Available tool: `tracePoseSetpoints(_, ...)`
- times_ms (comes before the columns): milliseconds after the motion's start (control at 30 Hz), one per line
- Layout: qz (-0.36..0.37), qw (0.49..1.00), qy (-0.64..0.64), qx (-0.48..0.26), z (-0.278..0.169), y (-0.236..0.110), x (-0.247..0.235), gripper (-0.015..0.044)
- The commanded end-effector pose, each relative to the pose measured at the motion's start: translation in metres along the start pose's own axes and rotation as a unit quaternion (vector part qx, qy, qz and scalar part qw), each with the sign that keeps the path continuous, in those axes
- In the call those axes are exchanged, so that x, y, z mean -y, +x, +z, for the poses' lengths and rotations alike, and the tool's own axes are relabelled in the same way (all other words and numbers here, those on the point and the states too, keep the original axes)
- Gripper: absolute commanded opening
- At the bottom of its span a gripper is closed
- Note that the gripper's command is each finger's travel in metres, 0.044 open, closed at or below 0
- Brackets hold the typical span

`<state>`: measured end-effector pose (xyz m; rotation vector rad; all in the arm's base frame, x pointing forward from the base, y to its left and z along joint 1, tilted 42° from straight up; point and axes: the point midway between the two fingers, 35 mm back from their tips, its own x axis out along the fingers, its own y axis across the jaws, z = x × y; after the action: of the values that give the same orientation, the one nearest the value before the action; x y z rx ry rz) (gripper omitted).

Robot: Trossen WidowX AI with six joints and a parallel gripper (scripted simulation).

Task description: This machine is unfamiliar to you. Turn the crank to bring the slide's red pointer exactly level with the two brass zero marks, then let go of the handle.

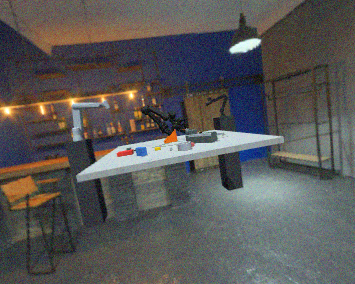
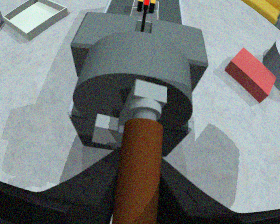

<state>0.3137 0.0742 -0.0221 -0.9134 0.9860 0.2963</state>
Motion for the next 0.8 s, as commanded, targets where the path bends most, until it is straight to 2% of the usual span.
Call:
tracePoseSetpoints(0,0.007,1.000,-0.004,0.003,0.0010,-0.0014,-0.0095,0.0000)
tracePoseSetpoints(767,0.007,1.000,-0.004,0.003,-0.0015,0.0010,-0.0177,0.0000)
